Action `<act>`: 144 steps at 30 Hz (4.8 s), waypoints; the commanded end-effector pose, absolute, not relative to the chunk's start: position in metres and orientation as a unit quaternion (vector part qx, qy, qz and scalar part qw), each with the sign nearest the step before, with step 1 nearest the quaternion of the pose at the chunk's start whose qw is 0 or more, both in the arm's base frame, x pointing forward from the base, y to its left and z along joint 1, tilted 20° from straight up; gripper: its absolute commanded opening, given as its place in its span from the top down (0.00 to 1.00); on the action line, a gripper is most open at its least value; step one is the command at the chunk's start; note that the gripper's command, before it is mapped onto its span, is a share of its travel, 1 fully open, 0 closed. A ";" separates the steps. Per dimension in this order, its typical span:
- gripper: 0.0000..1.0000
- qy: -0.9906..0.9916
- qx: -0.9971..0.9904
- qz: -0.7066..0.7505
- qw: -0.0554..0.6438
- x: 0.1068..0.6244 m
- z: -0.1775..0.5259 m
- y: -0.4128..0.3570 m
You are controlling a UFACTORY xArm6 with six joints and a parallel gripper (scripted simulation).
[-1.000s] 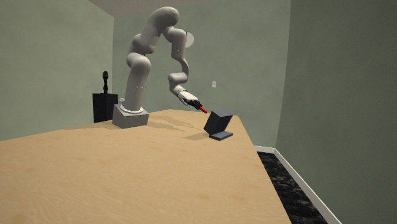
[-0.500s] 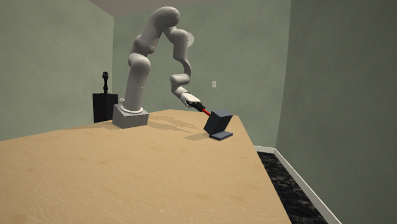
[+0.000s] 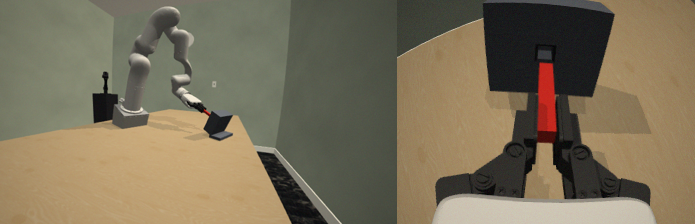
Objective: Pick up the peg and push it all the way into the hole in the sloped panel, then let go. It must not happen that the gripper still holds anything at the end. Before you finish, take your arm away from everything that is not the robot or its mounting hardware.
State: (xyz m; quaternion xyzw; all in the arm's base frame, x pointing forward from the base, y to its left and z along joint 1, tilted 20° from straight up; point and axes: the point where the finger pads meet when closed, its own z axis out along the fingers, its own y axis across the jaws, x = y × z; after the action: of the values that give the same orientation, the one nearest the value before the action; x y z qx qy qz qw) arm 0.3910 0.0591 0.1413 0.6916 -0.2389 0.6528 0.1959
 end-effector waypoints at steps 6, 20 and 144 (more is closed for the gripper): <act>1.00 -0.239 0.691 0.653 0.195 0.396 0.142 0.056; 1.00 -0.239 0.691 0.653 0.195 0.406 0.141 0.049; 0.00 -0.240 0.691 0.654 0.194 0.376 0.144 0.073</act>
State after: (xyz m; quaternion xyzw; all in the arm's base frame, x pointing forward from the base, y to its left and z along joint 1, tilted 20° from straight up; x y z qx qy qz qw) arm 0.3852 0.0678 0.1423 0.6912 -0.2398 0.6533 0.1946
